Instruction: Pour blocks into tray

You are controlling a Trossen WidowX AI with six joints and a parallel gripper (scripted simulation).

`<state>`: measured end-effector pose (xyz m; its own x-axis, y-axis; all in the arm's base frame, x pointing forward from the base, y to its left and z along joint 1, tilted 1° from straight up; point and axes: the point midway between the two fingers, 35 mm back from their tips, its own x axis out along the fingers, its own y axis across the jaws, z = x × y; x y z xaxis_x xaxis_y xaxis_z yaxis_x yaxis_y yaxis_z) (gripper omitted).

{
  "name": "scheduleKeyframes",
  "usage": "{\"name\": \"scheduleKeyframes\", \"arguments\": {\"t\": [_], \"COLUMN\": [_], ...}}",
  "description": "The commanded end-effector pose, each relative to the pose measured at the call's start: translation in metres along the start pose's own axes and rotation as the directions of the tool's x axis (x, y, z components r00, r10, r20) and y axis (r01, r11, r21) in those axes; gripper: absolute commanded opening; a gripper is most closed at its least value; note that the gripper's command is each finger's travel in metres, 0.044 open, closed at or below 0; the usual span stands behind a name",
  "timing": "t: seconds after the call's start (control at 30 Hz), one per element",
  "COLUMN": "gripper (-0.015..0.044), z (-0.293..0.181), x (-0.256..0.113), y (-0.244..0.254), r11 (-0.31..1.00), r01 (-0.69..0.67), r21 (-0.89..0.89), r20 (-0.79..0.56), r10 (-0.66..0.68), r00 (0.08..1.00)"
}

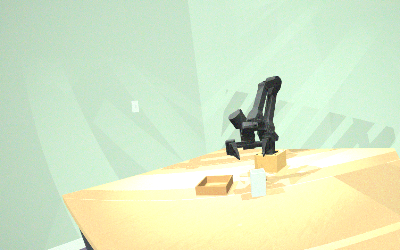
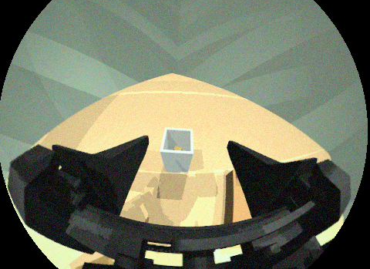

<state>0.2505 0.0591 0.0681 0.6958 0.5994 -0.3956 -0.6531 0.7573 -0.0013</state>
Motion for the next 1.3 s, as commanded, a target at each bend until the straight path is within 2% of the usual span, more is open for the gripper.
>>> {"name": "scheduleKeyframes", "arguments": {"t": [0.0, 1.27], "gripper": [0.044, 0.044], "z": [-0.008, -0.06], "x": [0.003, 0.021], "y": [0.0, 0.006], "r11": [1.0, 1.0], "r01": [0.001, 0.0], "r21": [0.0, 0.002], "r20": [-0.007, -0.009], "r10": [-0.001, 0.0], "r00": [1.0, 1.0]}}
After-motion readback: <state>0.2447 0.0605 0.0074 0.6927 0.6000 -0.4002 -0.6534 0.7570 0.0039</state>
